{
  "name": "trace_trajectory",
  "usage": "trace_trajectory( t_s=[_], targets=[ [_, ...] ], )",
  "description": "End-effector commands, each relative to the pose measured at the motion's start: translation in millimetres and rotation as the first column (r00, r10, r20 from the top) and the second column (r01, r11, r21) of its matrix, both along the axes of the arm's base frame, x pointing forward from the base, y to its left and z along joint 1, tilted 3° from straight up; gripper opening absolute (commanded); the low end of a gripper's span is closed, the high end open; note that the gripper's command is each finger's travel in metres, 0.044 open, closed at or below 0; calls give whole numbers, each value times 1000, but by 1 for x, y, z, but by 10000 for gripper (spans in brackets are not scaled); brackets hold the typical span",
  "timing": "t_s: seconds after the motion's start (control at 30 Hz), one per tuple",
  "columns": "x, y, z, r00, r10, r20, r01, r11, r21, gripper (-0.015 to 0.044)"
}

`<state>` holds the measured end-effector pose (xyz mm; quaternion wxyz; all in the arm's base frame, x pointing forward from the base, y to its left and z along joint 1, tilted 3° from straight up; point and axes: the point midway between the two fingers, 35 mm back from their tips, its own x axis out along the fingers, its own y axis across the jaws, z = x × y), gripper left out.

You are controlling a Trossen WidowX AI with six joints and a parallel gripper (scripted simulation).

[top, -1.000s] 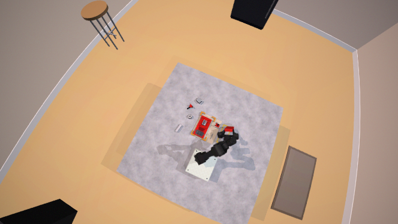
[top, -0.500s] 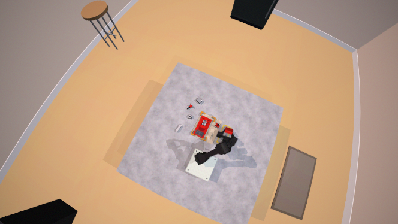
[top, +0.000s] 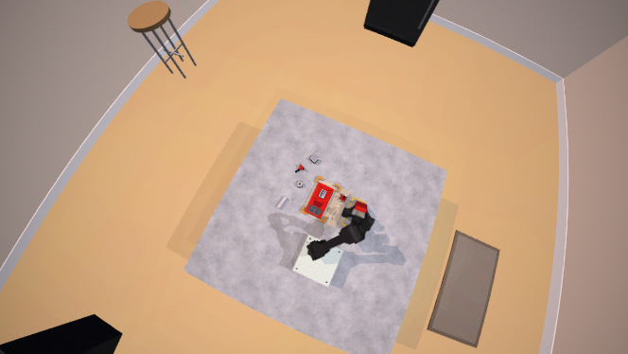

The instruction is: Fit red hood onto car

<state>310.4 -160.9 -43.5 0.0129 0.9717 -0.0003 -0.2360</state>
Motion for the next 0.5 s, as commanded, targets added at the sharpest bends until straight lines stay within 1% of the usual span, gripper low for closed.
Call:
trace_trajectory(
  t_s=[0.0, 0.23, 0.47],
  targets=[
    [0, 0, 0, 1000, 0, -1, 0, 1000, 1, 263],
    [0, 0, 0, 1000, 0, -1, 0, 1000, 1, 440],
    [-6, -4, 8, 1000, -1, -9, 1, 1000, 4, 440]
  ],
)
